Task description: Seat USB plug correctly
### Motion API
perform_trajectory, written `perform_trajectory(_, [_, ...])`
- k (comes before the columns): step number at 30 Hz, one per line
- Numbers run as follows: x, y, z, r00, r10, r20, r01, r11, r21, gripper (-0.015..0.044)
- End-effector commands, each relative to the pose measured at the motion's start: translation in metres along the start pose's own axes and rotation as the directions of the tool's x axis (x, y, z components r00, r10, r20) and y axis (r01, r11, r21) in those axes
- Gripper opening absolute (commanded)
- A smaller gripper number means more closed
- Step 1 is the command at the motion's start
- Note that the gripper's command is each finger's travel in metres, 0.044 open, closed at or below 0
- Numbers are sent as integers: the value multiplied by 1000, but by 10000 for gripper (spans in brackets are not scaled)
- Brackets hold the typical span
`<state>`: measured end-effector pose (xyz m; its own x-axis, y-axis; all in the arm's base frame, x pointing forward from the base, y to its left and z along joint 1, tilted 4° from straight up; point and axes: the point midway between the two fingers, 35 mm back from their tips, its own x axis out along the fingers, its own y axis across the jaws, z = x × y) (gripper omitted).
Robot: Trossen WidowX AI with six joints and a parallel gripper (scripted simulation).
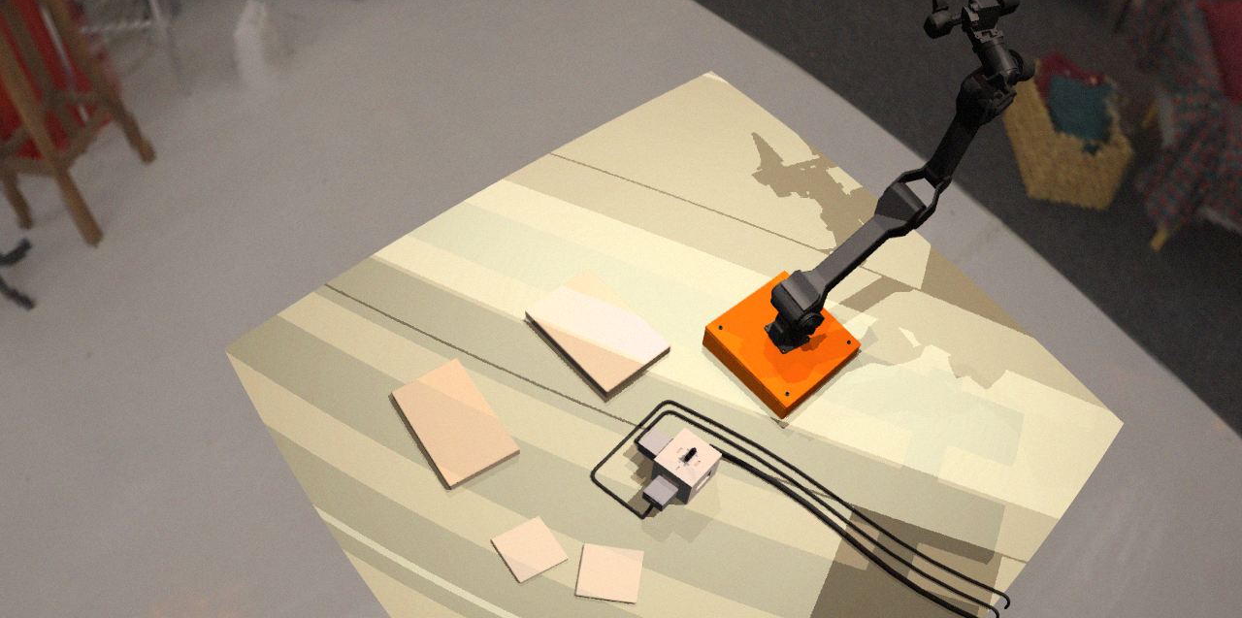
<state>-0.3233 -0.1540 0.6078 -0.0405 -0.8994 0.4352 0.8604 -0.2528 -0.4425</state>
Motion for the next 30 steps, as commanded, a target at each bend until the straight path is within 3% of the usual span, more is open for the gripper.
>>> perform_trajectory(1, [0, 1, 3, 1000, -2, 7, 2, 1000, 6, 426])
perform_trajectory(5, [8, 44, 71, 988, 39, 148, -54, 994, 93, 440])
perform_trajectory(7, [6, 41, 74, 986, 10, 165, -23, 997, 74, 440])
perform_trajectory(12, [3, 87, 135, 947, 62, 316, -98, 990, 100, 440])
perform_trajectory(20, [-21, 214, 240, 793, 313, 523, -457, 873, 170, 440])
perform_trajectory(30, [-99, 371, 319, 480, 601, 639, -844, 516, 148, 440])
